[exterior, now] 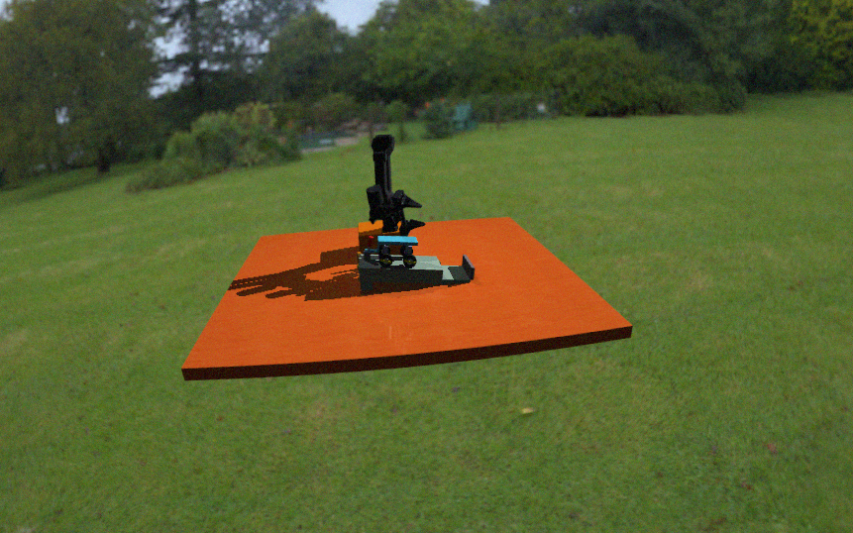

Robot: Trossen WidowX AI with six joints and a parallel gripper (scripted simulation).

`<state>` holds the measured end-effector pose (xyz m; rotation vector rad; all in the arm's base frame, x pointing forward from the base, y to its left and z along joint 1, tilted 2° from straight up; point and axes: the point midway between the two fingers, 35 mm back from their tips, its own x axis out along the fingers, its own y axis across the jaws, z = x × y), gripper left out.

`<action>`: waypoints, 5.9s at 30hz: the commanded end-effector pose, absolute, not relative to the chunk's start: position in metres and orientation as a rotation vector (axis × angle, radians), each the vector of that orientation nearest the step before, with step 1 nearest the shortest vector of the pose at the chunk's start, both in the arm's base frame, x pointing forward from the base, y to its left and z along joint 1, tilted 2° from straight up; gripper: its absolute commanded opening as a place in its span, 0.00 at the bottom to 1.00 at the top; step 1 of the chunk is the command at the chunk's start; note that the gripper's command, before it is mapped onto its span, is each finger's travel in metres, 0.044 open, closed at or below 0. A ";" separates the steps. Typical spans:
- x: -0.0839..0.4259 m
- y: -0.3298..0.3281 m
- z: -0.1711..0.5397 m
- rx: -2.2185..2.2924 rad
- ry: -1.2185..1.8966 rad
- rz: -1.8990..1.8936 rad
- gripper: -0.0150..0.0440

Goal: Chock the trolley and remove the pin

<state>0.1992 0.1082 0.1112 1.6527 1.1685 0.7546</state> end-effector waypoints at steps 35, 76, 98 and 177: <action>0.311 -0.069 0.124 1.483 0.395 0.147 0.58; 0.177 -0.115 0.068 0.779 1.364 -0.787 0.58; 0.179 -0.116 0.052 0.779 1.364 -0.787 0.58; 0.183 -0.118 -0.029 0.783 1.357 -0.787 0.25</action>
